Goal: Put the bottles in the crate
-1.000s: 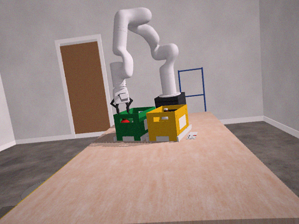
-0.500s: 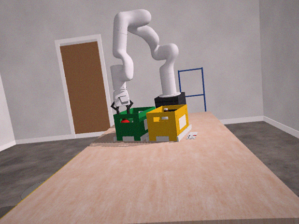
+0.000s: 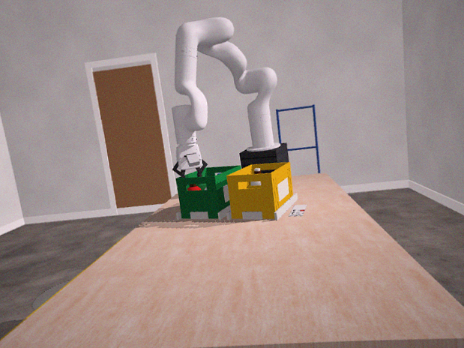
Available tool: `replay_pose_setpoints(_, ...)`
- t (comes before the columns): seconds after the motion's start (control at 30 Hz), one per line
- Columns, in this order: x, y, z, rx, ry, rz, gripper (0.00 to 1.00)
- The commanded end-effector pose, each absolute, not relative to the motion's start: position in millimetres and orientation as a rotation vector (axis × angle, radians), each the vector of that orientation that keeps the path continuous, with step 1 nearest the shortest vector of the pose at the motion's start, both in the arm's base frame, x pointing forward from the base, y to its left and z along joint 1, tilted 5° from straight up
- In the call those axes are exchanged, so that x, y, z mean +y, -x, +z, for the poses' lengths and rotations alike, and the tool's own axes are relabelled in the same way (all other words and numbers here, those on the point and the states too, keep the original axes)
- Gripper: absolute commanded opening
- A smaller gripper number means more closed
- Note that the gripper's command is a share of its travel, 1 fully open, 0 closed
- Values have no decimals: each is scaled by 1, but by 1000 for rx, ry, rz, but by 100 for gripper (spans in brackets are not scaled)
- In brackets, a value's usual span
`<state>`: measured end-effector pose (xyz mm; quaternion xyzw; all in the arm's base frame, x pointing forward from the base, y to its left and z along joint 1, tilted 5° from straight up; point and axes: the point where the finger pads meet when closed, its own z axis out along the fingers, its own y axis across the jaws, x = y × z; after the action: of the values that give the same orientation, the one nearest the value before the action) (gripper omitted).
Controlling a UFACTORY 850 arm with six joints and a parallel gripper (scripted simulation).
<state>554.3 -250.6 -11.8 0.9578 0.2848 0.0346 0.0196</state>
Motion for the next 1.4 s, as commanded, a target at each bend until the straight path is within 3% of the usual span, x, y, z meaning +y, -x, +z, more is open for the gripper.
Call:
replay_pose_setpoints(0.0,-251,-555,-11,883,-2970,110,65)
replay_pose_setpoints(0.2,-251,-555,-11,883,-2970,110,65)
replay_pose_setpoints(0.23,-251,-555,-8,883,-2970,110,0)
replay_pose_setpoints(1.37,-251,-555,-8,883,-2970,110,0)
